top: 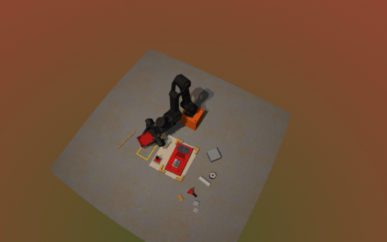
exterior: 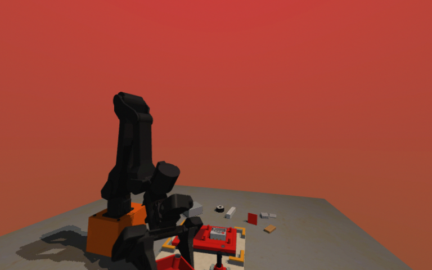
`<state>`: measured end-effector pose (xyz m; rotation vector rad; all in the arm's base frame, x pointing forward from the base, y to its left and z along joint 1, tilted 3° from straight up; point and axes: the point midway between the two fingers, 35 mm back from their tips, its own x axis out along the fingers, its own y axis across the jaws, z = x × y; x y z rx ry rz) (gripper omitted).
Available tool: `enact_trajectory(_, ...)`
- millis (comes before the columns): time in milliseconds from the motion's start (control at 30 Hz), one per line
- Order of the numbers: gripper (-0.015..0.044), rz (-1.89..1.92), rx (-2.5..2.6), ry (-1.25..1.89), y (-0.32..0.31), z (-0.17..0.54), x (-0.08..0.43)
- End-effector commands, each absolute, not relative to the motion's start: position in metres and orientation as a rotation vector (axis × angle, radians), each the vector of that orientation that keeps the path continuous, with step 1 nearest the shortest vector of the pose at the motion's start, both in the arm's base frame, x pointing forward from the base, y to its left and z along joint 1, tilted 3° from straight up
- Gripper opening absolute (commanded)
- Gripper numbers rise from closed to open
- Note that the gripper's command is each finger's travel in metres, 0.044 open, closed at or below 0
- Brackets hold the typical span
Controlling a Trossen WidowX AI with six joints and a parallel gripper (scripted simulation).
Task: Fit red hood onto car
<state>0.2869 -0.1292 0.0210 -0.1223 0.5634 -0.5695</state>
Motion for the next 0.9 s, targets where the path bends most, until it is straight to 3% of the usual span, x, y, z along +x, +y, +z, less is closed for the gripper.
enact_trajectory(0,0.0000,-0.535,-0.255,0.599,-0.1299,0.0217,0.2877)
enact_trajectory(867,0.0000,-0.266,-1.020,0.796,-0.1299,0.0213,0.2881)
